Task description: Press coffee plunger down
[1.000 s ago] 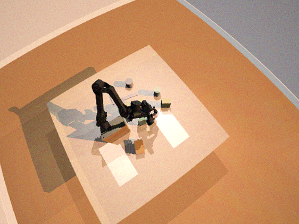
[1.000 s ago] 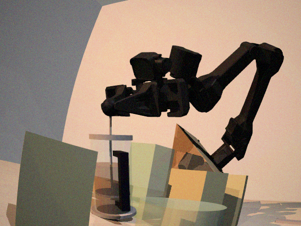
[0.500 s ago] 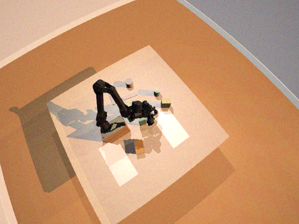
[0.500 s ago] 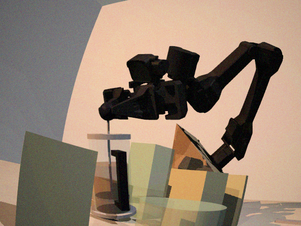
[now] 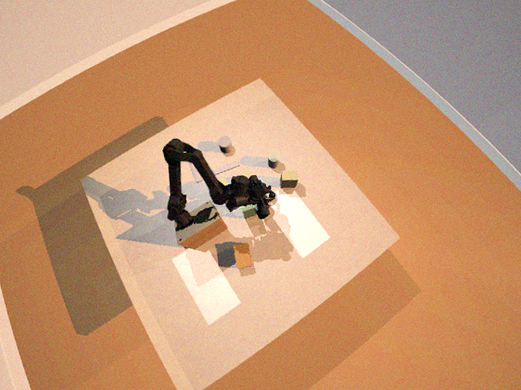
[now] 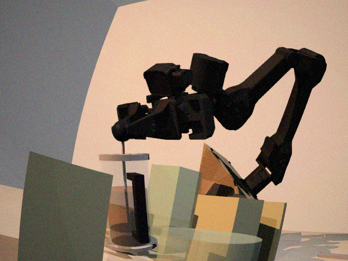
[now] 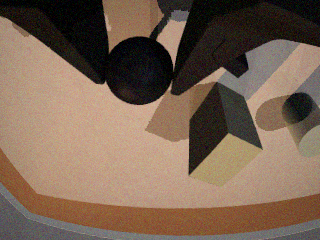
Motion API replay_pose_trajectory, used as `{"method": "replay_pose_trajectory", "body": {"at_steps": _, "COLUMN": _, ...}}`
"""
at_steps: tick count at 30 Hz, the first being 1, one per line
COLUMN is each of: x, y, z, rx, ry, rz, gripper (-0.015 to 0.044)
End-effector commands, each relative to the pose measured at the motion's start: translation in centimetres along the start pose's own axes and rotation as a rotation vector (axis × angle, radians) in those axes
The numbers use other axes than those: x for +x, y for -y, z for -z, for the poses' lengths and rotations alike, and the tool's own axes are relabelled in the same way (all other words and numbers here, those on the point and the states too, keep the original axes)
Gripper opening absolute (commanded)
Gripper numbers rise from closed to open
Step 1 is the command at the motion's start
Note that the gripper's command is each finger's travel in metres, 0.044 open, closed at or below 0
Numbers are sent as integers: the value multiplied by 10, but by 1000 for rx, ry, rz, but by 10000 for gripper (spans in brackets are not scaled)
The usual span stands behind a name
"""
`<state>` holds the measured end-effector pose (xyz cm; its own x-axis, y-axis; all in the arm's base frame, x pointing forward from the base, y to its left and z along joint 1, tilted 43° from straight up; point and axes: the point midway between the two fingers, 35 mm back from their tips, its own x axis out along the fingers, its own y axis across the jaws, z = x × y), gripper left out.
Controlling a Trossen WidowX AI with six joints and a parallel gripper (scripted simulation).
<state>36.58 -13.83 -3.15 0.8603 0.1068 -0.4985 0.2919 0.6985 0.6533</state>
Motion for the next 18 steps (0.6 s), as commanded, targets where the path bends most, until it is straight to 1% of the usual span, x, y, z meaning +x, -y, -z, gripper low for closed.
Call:
{"method": "replay_pose_trajectory", "body": {"at_steps": 1, "x": 2, "y": 0, "z": 3, "rx": 7, "ry": -14, "rz": -2, "gripper": 126}}
{"method": "replay_pose_trajectory", "body": {"at_steps": 18, "x": 6, "y": 0, "z": 1, "rx": 7, "ry": -14, "rz": -2, "gripper": 126}}
